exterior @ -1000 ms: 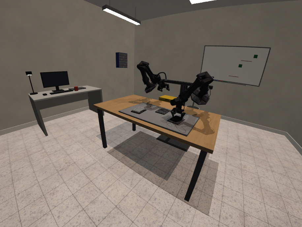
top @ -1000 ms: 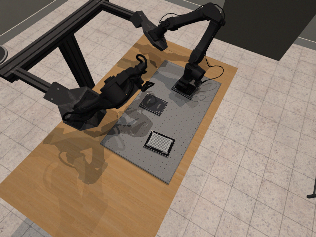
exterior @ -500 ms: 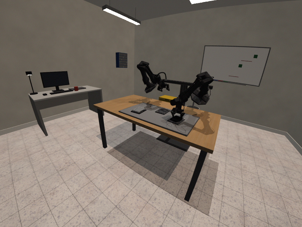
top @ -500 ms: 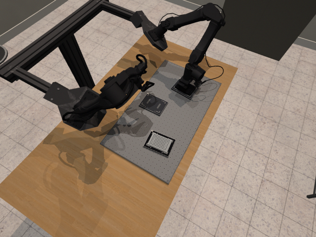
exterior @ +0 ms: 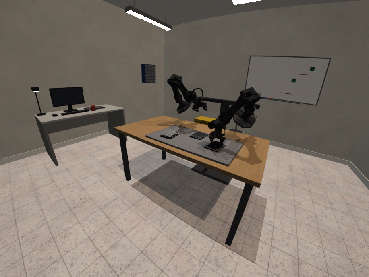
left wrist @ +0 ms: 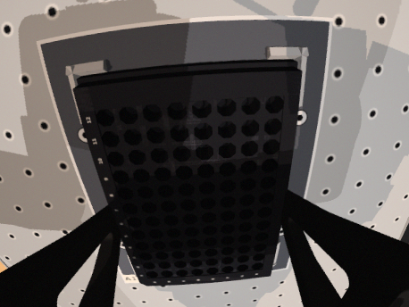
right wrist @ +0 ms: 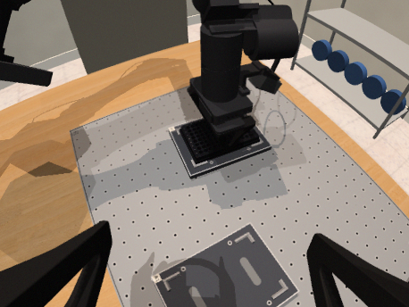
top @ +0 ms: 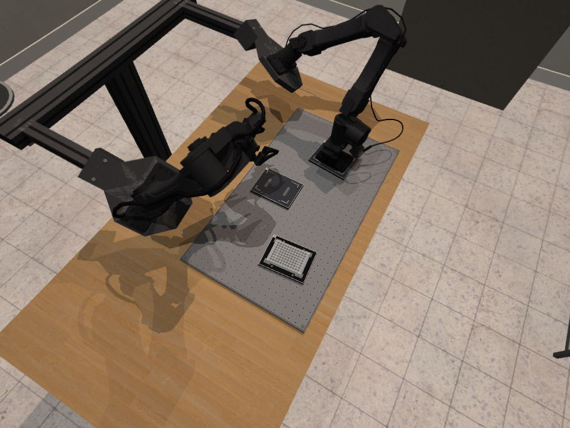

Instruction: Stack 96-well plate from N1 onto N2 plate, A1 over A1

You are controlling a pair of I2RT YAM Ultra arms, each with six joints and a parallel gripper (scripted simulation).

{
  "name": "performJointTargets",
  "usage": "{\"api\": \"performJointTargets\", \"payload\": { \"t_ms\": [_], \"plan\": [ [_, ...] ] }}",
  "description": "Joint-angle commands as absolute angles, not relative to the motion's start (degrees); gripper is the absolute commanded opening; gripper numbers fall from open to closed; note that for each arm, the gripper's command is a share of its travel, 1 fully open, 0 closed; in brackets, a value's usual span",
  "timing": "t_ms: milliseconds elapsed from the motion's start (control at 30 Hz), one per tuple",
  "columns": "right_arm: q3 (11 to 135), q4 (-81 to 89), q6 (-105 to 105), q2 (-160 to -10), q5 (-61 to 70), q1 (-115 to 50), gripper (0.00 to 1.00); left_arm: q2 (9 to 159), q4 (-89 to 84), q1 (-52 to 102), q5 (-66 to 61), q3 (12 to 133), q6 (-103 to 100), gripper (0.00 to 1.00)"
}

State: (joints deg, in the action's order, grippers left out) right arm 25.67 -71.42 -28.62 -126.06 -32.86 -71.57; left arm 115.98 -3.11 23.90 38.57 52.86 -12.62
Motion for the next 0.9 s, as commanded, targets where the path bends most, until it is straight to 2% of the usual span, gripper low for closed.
{"api": "performJointTargets", "payload": {
  "t_ms": [0,367,567,867],
  "plan": [
    [24.96,-72.22,-29.15,-126.25,-32.64,-72.70,1.00,114.35,-5.05,25.27,39.97,52.03,-13.49,0.79],
    [24.95,-71.51,-28.71,-126.25,-32.72,-72.69,1.00,109.36,-12.55,28.90,41.32,52.51,-17.75,0.79],
    [24.68,-61.05,-18.98,-124.67,-35.43,-75.46,1.00,109.33,-12.98,28.97,41.33,52.64,-18.02,0.79],
    [21.69,-41.60,6.06,-116.33,-41.27,-91.50,1.00,109.33,-12.83,28.98,41.32,52.66,-18.06,0.79]
  ]
}}
